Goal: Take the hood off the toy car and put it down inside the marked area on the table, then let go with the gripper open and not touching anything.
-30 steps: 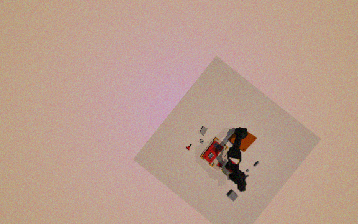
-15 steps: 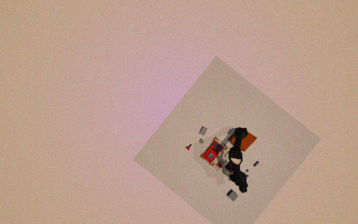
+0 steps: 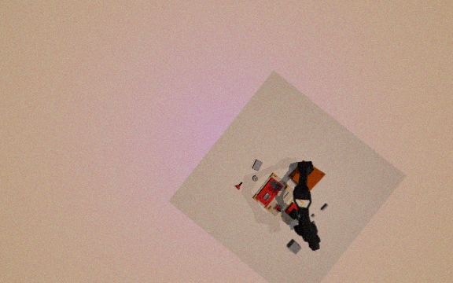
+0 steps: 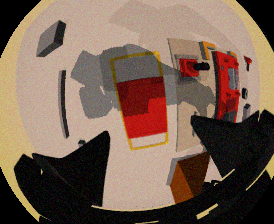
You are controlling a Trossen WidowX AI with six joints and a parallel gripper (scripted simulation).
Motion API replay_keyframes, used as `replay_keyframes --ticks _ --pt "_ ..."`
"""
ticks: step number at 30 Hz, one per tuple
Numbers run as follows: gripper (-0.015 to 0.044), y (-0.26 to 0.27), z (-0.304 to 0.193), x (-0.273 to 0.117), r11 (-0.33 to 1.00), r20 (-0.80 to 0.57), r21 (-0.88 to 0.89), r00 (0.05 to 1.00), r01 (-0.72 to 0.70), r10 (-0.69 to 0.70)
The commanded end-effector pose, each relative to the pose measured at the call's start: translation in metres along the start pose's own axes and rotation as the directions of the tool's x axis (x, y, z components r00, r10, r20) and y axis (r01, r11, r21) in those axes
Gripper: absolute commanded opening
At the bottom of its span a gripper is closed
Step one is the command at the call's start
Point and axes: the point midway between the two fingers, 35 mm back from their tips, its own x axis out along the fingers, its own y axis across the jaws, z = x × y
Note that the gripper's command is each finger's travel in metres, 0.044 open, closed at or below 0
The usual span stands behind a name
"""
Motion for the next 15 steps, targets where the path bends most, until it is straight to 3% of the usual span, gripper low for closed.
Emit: replay_keyframes --ticks 1,15 --pt "0.044 0.0004 0.0001 -0.0008 1.0 -0.002 0.005 1.0 -0.002 0.002" --pt "0.044 0.0004 0.0001 -0.0008 1.0 -0.002 0.005 1.0 -0.002 0.002"
